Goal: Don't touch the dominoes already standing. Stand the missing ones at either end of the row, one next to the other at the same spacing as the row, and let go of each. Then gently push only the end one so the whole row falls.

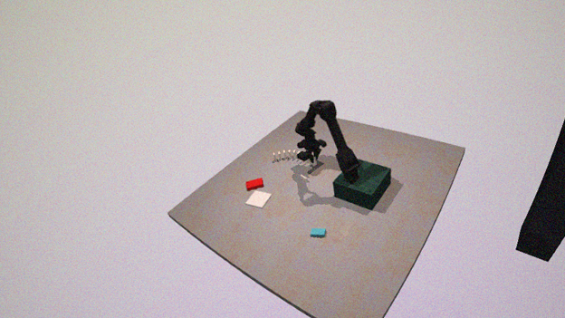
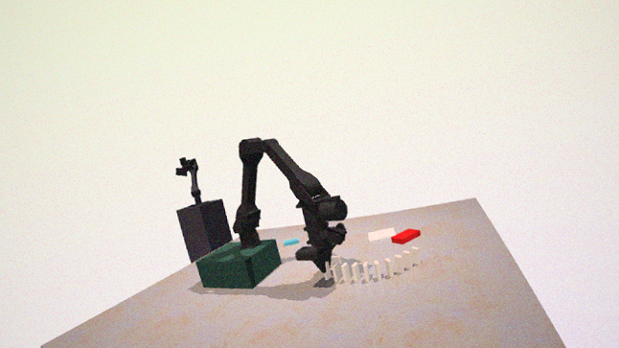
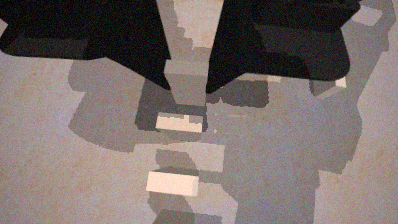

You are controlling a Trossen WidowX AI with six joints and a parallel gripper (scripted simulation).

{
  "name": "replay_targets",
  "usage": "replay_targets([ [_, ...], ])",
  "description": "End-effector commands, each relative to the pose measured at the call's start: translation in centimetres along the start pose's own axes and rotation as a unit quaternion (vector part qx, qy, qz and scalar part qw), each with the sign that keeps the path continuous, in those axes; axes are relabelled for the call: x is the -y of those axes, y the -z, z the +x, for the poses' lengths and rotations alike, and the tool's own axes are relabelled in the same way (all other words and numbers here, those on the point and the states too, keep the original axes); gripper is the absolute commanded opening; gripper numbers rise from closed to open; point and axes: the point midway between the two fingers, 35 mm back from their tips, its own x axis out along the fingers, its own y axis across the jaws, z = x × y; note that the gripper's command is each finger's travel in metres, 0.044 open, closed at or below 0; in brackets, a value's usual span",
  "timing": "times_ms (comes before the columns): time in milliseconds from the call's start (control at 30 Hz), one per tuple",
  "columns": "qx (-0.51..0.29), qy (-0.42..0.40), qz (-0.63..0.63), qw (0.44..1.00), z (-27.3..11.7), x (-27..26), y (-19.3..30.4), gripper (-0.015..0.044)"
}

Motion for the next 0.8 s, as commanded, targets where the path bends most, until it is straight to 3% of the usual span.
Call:
replay_targets([
  [0, -0.001, 0.001, -0.003, 1.0, 0.2, 0.0, 0.1, 0.0107],
  [133, -0.001, 0.001, -0.003, 1.0, 0.2, 0.0, 0.1, 0.0107],
  [567, -0.001, 0.001, -0.003, 1.0, 0.2, 0.0, 0.1, 0.044],
  [667, -0.001, 0.001, -0.003, 1.0, -0.1, 0.0, 0.0, 0.044],
  [767, -0.001, 0.001, -0.002, 1.0, -4.3, 0.1, -0.6, 0.044],
])
